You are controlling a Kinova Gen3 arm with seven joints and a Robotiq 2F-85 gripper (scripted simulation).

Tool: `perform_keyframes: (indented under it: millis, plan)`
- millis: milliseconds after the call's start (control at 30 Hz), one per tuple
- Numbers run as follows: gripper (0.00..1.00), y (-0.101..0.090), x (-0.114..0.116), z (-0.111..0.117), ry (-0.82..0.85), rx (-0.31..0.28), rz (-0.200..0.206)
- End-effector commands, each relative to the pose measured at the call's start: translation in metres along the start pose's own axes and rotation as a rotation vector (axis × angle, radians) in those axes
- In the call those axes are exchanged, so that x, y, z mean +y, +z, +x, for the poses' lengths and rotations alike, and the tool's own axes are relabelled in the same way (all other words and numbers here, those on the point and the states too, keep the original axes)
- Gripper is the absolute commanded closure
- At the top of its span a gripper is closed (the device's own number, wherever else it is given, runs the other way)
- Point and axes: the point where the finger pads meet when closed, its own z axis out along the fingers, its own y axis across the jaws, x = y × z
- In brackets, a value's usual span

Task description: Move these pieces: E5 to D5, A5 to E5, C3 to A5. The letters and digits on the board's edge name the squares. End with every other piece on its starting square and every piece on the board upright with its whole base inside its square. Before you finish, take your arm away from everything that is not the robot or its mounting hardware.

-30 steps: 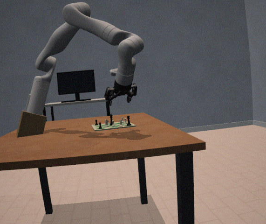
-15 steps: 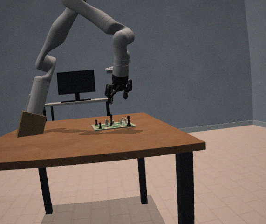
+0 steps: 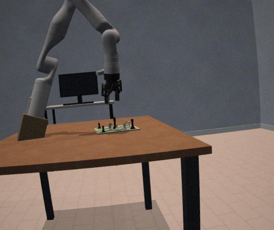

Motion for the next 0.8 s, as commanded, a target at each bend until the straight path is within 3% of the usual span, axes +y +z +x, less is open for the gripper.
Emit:
perform_keyframes:
  millis: [0, 200, 767]
  plan:
    - [0.00, -0.005, -0.005, 0.018, -0.053, -0.039, 0.053]
    - [0.00, -0.002, -0.008, 0.042, -0.161, -0.098, 0.106]
    - [0.00, 0.001, -0.013, 0.061, -0.250, -0.140, 0.149]
